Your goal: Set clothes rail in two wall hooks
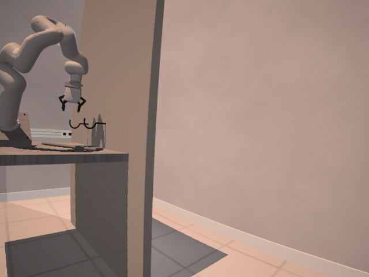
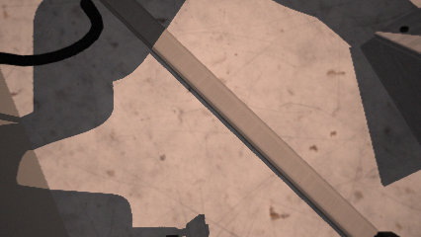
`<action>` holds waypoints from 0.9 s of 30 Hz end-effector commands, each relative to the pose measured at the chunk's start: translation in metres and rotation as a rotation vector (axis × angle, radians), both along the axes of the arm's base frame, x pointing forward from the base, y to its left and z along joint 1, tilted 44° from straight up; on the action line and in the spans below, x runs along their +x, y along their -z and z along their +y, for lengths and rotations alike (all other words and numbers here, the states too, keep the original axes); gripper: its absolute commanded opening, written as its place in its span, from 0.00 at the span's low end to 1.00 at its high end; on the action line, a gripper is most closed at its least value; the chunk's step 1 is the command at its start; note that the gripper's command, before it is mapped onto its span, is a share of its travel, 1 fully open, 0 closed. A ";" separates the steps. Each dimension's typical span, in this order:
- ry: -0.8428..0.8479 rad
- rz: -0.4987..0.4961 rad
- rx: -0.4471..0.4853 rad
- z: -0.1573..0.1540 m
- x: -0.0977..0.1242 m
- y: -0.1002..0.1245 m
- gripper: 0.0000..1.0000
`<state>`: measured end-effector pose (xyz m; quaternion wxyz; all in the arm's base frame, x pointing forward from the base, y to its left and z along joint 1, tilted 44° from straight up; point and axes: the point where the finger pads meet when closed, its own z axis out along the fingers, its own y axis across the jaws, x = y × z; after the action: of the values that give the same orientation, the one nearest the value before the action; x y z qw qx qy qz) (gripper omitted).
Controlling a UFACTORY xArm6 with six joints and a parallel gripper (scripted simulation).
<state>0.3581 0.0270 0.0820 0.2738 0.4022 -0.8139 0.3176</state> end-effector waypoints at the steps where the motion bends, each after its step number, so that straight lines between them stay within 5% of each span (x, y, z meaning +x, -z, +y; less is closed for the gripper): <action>1: -0.057 0.034 0.013 -0.012 -0.003 -0.007 1.00; 27: -0.404 0.324 0.018 -0.081 -0.037 -0.030 1.00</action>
<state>0.3284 -0.0405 0.1072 0.3217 0.5691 -0.6960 0.2970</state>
